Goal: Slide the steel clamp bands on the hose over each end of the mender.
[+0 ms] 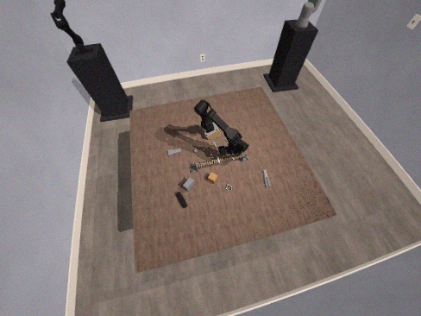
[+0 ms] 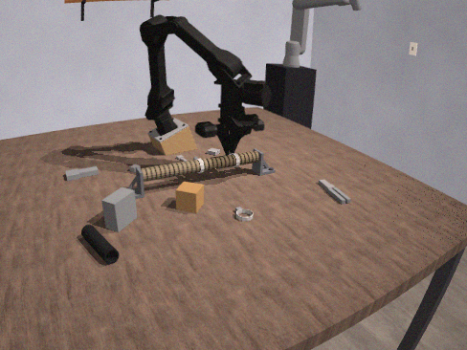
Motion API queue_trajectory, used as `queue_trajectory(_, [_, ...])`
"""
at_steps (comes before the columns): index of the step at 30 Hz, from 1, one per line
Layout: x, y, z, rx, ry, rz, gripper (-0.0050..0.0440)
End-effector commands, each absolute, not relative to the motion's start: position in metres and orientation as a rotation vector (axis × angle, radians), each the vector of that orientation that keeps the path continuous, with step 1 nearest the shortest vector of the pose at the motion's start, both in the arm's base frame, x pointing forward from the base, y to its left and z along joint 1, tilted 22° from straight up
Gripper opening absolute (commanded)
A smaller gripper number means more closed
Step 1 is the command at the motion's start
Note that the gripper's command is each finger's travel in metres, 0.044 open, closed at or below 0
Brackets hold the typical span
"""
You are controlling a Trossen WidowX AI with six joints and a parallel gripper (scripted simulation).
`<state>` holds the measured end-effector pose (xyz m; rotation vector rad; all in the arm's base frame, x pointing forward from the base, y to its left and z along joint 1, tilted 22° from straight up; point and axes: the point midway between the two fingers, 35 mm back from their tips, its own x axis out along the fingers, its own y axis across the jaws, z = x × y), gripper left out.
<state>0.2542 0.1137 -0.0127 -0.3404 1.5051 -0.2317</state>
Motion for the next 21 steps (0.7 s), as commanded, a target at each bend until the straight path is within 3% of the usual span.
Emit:
queue_trajectory(1, [0.2547, 0.1076, -0.0098, -0.341, 1.499, -0.240, 0.0000])
queue_trajectory(21, [0.2552, 0.1011, -0.0072, -0.341, 1.499, -0.240, 0.0000])
